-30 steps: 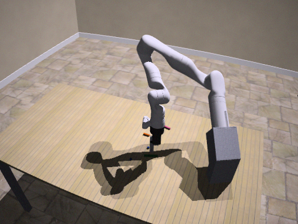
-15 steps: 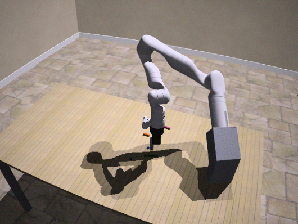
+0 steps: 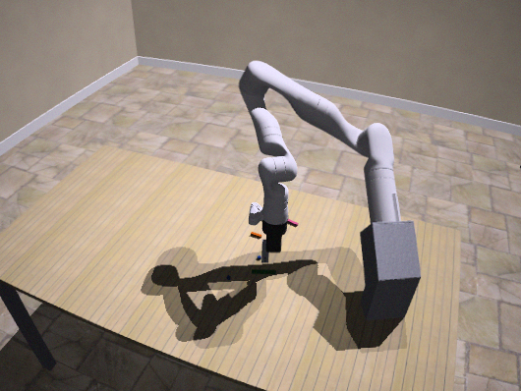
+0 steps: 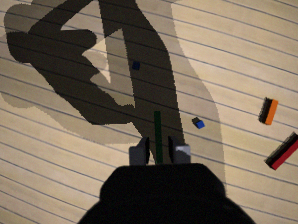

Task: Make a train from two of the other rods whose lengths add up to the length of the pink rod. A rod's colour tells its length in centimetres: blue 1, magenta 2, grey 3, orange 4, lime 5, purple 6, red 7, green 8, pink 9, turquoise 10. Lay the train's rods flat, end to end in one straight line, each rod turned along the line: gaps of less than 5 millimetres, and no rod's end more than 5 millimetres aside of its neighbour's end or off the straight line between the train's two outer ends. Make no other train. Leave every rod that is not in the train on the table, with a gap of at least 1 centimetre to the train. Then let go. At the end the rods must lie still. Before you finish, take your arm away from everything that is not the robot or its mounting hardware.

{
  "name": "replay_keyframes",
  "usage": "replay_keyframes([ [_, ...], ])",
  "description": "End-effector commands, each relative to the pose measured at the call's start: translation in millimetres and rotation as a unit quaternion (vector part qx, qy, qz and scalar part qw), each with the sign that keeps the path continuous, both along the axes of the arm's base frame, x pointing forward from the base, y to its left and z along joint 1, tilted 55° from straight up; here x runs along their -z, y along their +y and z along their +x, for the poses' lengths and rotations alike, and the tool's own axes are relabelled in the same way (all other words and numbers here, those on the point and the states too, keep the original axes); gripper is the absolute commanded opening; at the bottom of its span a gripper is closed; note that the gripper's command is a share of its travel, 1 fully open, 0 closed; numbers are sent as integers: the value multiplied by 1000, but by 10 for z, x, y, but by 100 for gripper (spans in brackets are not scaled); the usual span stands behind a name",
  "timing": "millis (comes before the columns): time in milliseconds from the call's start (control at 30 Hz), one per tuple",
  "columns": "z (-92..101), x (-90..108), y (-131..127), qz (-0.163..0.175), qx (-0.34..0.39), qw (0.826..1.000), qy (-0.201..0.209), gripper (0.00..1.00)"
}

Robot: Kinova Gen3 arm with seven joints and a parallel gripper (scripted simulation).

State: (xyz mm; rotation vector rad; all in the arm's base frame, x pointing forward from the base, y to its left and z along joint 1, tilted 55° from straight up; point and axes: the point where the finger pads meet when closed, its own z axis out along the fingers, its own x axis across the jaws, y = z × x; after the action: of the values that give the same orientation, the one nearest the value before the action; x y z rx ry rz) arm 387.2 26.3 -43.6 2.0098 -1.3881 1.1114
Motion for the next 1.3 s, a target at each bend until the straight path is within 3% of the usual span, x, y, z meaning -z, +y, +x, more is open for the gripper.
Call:
replay_keyframes([
  [0,1,-1,9,1,-1,1000,0,54],
  [1267,125,171,-211,0,-1,1000,1,54],
])
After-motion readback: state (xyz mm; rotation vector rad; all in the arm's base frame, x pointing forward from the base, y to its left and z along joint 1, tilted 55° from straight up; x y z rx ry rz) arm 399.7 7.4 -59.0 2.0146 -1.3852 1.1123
